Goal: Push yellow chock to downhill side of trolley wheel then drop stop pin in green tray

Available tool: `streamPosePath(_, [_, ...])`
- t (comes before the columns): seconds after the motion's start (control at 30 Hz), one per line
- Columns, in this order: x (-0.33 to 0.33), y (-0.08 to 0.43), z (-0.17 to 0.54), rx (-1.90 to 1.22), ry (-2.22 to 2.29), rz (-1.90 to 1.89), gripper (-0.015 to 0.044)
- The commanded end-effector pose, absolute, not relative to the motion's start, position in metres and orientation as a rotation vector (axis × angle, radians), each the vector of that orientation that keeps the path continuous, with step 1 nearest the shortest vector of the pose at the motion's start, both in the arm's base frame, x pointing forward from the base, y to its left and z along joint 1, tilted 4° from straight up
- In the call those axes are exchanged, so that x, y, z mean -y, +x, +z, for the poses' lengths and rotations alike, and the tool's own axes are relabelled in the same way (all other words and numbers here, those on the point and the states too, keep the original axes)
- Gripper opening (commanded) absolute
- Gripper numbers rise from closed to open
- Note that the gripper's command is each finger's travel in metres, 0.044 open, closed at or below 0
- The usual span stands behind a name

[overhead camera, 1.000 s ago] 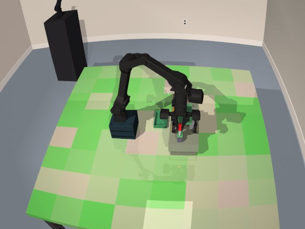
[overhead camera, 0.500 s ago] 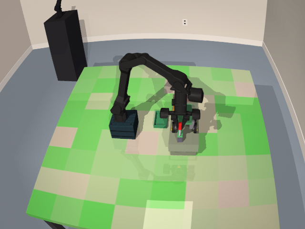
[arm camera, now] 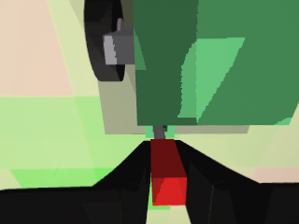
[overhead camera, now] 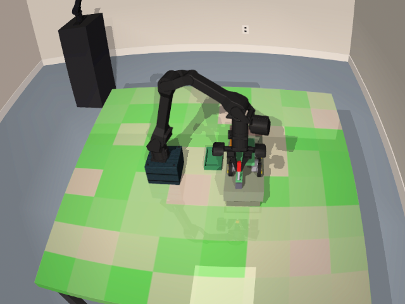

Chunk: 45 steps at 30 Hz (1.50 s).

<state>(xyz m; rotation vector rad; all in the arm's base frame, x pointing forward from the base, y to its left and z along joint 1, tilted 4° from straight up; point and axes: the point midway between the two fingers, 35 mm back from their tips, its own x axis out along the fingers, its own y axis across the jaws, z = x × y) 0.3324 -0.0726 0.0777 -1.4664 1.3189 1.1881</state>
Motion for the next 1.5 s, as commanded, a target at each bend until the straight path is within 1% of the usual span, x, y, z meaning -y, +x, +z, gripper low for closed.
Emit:
streamPosePath(0.0, [0.073,0.333,0.083,-1.317,-1.472,1.173,0.0000])
streamPosePath(1.47, [0.074,0.333,0.098,-1.317,-1.472,1.173,0.0000])
